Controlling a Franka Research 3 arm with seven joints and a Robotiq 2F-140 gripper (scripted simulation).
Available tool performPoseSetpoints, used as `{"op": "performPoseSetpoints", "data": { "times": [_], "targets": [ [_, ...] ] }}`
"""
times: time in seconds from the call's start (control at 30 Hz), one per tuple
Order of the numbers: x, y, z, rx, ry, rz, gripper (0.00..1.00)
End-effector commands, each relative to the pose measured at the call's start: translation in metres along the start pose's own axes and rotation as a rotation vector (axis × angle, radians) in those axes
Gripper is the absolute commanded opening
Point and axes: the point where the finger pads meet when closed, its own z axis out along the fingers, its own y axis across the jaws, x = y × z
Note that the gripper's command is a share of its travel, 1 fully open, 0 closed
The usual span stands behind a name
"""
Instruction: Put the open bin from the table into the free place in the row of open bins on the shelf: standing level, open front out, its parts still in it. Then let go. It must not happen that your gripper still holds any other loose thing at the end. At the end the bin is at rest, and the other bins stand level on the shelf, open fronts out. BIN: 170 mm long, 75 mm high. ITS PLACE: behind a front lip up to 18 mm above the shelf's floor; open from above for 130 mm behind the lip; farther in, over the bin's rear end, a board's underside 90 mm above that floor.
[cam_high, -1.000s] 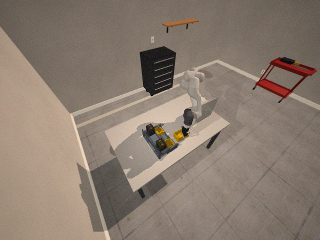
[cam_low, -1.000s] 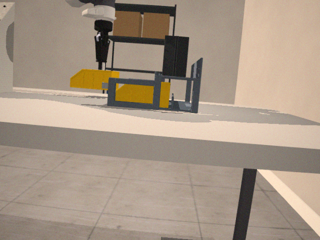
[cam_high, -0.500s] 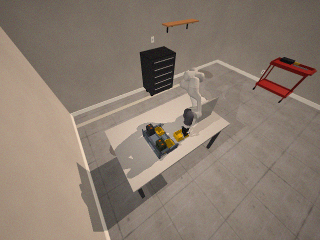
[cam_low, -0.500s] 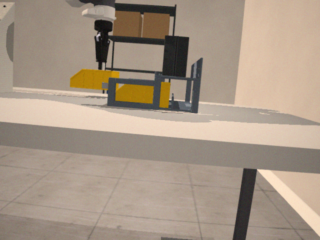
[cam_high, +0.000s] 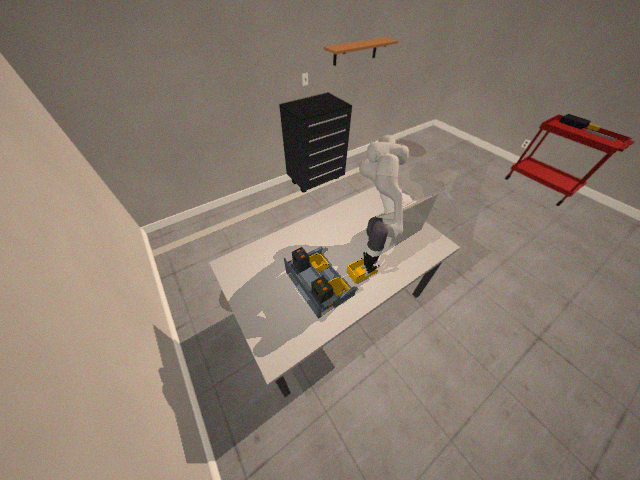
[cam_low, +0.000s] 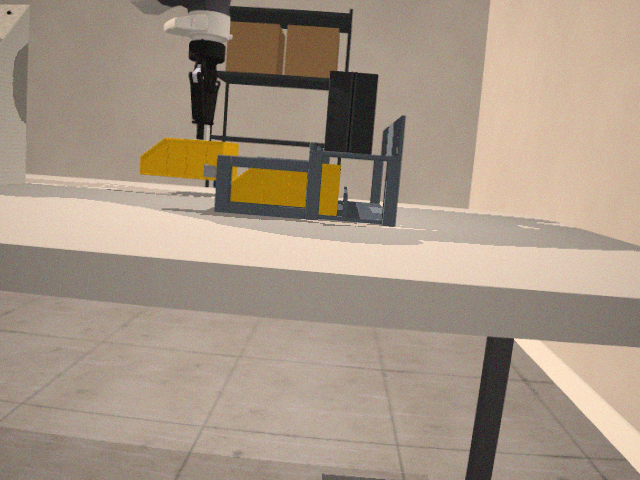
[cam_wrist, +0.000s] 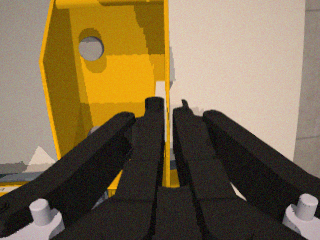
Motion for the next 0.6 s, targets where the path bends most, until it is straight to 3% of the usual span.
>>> {"op": "performPoseSetpoints", "data": {
  "times": [0.0, 0.57],
  "targets": [
    [-0.001, -0.001, -0.002, 0.0, -0.002, 0.005, 0.0],
    [0.0, -0.019, -0.001, 0.0, -0.002, -0.012, 0.0]
  ]
}}
